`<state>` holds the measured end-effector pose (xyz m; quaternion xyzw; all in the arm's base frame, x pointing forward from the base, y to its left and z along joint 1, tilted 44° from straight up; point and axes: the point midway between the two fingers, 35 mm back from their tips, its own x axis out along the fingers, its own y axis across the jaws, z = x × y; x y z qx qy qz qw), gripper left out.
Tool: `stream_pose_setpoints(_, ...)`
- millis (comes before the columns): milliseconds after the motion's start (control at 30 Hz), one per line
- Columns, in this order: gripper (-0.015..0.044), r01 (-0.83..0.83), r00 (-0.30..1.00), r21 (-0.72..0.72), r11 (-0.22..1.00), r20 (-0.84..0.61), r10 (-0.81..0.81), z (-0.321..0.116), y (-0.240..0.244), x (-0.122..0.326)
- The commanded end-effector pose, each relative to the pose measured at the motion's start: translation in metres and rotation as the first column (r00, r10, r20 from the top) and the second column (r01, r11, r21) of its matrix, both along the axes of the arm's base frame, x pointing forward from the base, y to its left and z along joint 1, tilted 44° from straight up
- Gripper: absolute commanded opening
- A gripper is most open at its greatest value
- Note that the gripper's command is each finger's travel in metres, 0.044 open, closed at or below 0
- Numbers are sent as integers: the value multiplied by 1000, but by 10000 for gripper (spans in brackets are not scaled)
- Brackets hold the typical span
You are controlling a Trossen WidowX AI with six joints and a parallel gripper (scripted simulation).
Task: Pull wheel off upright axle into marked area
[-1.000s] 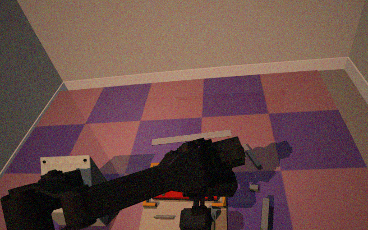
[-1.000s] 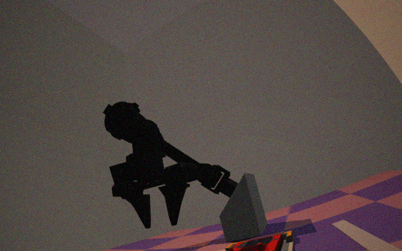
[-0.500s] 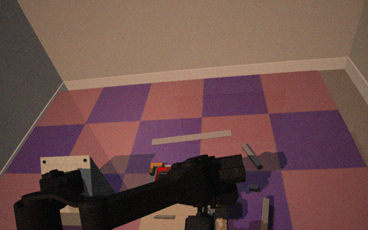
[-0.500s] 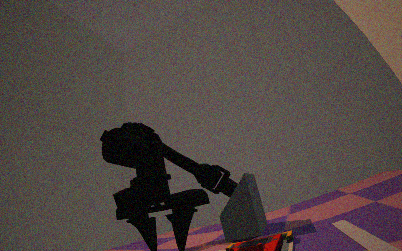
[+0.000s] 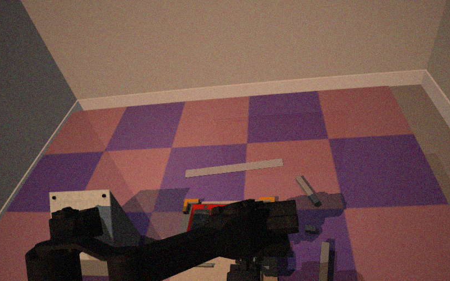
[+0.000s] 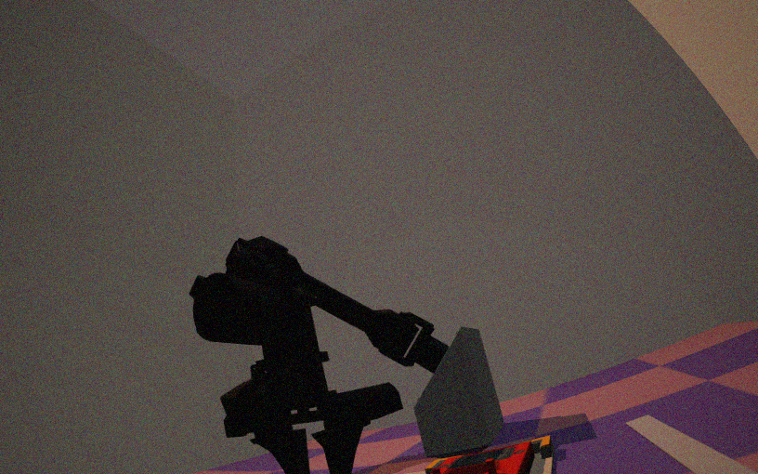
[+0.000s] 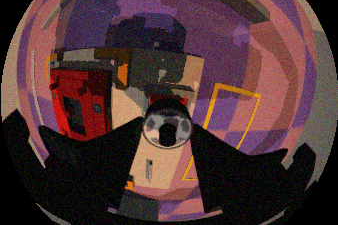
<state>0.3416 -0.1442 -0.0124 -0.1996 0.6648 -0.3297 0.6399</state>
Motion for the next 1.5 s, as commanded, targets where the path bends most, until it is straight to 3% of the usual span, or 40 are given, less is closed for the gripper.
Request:
stream_pose_setpoints(0, 168, 0, 1000, 0, 1000, 1, 0, 0, 1, 0)
stream_pose_setpoints(233, 4, 0, 1000, 0, 1000, 1, 0, 1, 1, 0)
stream_pose_setpoints(1467, 0, -3, 1000, -1, 1000, 2, 3, 10, 10, 2)
